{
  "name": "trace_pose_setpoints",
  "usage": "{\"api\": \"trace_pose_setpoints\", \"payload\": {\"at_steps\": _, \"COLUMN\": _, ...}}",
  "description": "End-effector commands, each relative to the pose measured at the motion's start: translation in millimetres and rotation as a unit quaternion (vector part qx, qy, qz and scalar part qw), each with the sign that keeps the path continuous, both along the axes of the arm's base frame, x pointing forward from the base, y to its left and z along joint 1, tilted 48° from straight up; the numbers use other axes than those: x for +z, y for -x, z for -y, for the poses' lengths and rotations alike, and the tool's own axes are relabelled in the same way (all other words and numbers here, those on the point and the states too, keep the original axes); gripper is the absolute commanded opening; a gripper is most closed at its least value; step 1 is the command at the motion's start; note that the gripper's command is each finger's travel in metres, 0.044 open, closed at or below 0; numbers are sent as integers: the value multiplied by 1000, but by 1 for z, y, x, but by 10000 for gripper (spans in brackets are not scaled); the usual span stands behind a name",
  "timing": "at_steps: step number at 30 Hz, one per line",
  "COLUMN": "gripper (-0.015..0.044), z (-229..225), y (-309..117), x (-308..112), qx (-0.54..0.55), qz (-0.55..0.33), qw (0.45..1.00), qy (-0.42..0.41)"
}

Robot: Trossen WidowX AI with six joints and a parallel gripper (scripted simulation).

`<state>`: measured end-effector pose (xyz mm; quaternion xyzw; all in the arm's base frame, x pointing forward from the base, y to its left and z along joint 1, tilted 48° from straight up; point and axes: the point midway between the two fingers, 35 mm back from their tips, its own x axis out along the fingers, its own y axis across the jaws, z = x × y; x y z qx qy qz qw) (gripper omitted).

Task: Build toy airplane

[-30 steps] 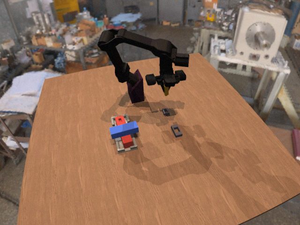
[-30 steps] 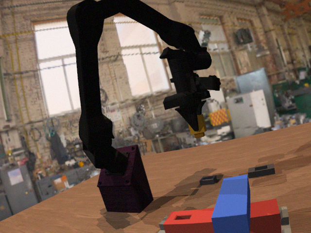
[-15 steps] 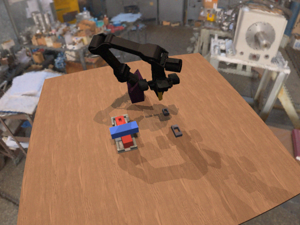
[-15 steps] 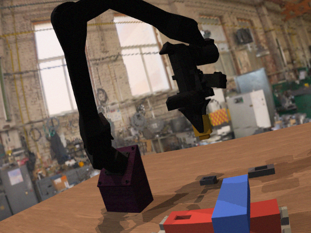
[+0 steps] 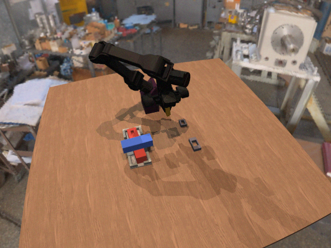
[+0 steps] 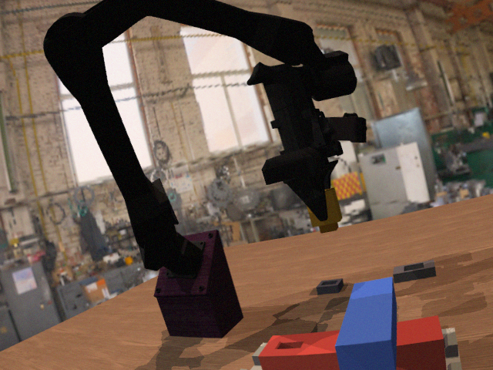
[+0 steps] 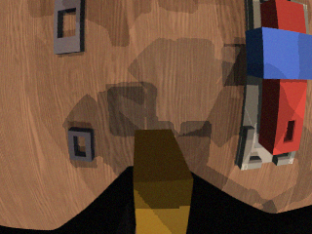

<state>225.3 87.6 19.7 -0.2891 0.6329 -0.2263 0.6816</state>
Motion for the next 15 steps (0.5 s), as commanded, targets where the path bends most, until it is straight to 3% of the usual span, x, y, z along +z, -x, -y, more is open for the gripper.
{"api": "trace_pose_setpoints", "payload": {"at_steps": 1, "gripper": 0, "z": 13, "y": -3, "x": 8, "qx": 4, "qz": -3, "qw": 1000, "qy": 2}}
{"api": "trace_pose_setpoints", "payload": {"at_steps": 15, "gripper": 0, "z": 51, "y": -11, "x": 33, "qx": 13, "qz": -7, "qw": 1000, "qy": 6}}
